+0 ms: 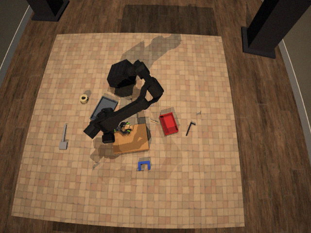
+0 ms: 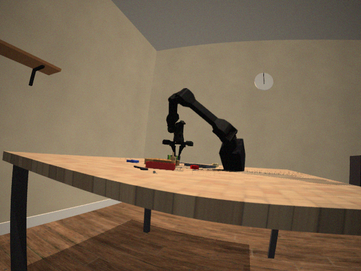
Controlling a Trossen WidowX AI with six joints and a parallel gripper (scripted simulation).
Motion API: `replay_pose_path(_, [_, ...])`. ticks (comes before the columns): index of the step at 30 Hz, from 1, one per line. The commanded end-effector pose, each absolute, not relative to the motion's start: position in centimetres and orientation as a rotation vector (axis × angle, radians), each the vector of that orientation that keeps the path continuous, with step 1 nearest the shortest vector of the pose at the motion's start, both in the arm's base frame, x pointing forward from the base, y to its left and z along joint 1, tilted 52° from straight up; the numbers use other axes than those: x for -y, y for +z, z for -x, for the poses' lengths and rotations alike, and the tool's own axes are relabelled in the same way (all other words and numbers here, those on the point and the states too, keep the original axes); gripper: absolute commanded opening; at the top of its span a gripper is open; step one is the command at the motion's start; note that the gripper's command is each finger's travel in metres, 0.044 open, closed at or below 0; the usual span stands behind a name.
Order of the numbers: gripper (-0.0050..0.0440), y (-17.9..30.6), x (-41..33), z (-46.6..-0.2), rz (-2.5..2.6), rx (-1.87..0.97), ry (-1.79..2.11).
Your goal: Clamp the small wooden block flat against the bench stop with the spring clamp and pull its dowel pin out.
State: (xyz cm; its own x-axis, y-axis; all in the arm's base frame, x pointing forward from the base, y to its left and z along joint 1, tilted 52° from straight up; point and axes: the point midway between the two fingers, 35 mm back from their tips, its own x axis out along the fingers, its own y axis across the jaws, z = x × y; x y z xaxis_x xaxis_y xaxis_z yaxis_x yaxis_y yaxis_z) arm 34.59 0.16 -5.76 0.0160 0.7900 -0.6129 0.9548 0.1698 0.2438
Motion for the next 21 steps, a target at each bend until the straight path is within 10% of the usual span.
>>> replay_pose_path(1, [0.0000, -5.68, -0.09, -34.88, -1.661, -1.797, -0.324])
replay_pose_path(21, [0.0000, -5.83, -0.31, -34.93, -1.661, -1.797, -0.324])
